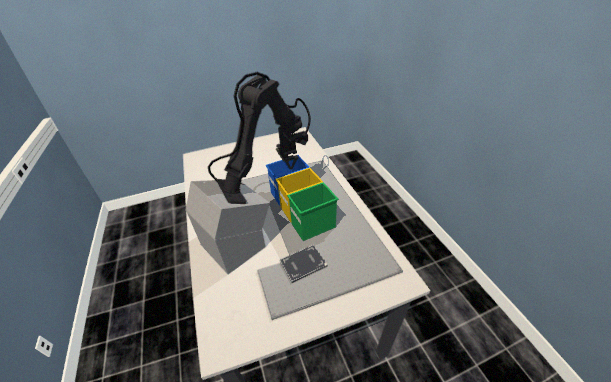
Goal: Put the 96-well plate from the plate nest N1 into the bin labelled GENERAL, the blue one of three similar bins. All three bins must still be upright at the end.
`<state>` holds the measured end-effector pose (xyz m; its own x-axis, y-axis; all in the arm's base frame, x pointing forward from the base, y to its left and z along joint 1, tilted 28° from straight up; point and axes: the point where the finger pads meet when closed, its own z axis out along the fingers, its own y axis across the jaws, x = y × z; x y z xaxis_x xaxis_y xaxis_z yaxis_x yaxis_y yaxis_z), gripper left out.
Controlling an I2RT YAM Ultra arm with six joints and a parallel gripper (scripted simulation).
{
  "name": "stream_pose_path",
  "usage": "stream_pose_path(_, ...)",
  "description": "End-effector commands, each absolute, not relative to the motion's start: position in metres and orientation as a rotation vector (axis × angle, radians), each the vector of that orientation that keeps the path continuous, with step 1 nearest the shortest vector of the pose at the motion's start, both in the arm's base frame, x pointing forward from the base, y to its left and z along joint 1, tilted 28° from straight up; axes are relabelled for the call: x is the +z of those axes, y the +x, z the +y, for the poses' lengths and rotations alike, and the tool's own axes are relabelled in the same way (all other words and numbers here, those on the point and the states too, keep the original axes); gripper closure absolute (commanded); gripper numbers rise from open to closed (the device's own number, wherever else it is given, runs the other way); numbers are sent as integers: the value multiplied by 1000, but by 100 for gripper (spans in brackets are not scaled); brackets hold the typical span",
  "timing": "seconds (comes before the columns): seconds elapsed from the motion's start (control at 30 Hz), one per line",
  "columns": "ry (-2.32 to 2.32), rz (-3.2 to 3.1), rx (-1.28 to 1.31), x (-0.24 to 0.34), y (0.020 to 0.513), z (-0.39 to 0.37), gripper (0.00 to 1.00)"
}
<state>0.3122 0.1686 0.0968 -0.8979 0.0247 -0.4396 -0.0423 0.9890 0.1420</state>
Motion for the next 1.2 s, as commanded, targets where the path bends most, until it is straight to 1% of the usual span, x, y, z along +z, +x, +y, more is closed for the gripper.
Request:
stream_pose_path(0.0,-16,2633,226,123,311,173,18)
stream_pose_path(0.63,-15,2633,226,147,298,168,18)
stream_pose_path(1.17,-11,2633,223,146,299,166,18)
